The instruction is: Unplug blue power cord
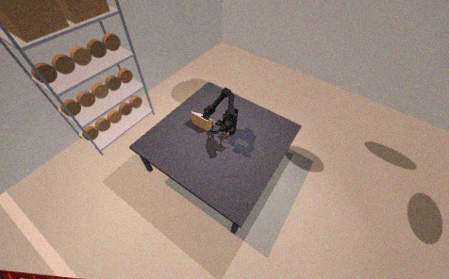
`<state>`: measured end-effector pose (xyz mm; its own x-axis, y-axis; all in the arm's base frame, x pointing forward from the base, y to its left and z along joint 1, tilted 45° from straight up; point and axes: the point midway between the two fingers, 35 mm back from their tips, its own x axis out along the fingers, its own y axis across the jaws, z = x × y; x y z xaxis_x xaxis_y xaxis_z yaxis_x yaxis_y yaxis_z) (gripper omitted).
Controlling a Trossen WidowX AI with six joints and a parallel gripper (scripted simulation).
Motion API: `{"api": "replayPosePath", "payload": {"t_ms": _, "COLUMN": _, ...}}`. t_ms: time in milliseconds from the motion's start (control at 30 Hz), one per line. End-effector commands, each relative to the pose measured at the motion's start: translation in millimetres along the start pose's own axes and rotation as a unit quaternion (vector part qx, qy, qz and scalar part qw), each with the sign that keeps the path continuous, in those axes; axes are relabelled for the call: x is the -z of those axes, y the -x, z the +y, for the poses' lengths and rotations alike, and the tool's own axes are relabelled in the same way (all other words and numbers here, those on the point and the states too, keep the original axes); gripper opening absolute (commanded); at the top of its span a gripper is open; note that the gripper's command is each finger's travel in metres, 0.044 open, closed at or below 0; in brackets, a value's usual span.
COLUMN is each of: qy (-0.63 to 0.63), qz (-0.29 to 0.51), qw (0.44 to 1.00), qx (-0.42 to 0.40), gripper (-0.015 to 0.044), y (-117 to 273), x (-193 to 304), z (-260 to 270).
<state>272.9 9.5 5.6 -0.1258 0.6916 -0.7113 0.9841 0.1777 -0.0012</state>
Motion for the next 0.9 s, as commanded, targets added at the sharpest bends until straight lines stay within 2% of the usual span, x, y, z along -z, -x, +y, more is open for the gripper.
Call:
{"api": "replayPosePath", "payload": {"t_ms": 0, "qy": -0.007, "qz": 0.001, "qw": 1.0, "qx": 0.003, "gripper": 0.016, "y": 0, "x": 1, "z": -1}}
{"api": "replayPosePath", "payload": {"t_ms": 867, "qy": -0.007, "qz": 0.002, "qw": 1.0, "qx": 0.003, "gripper": 0.016, "y": 0, "x": 39, "z": -2}}
